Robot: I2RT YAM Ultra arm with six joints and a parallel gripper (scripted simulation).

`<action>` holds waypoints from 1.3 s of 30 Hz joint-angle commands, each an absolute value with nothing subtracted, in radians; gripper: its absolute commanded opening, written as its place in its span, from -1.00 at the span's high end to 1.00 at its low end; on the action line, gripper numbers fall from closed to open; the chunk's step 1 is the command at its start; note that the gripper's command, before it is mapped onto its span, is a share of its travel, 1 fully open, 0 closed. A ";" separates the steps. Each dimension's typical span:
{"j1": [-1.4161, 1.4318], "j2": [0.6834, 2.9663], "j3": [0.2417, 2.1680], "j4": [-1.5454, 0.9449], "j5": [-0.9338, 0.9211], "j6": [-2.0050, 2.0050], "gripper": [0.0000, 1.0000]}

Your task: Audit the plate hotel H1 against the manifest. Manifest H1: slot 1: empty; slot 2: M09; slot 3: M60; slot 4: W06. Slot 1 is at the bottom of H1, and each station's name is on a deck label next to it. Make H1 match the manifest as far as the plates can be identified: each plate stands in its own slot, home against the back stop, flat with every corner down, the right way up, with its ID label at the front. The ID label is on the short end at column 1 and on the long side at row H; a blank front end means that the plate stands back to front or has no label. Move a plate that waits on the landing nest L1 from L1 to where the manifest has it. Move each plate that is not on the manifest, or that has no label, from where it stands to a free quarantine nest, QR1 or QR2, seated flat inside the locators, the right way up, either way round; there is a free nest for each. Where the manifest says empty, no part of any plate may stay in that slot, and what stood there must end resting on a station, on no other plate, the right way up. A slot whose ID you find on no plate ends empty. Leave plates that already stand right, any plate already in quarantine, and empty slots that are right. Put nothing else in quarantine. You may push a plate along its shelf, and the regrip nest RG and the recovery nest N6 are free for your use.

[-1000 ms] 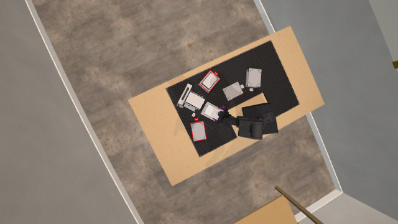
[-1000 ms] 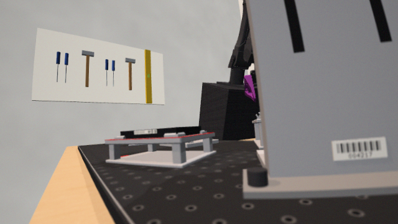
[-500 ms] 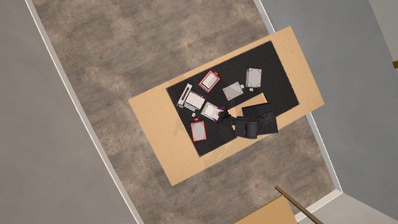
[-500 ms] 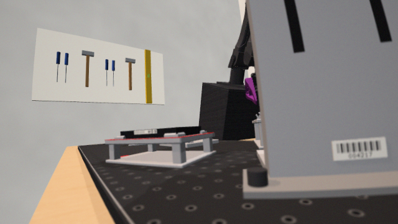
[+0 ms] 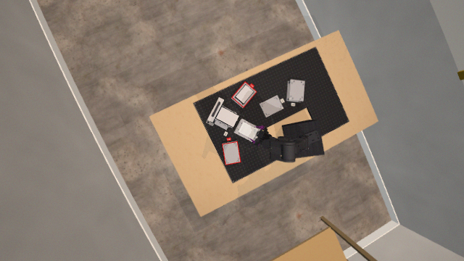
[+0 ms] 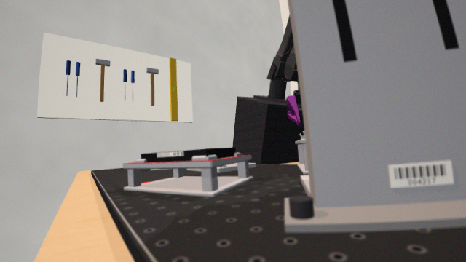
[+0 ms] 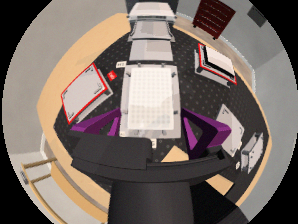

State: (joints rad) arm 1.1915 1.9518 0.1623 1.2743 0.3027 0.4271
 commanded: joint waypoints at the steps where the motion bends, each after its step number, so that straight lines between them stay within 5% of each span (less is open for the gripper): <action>1: 1.198 1.960 0.156 1.316 0.321 0.433 -1.00; 39: 1.252 2.251 0.174 1.571 0.369 0.460 -1.00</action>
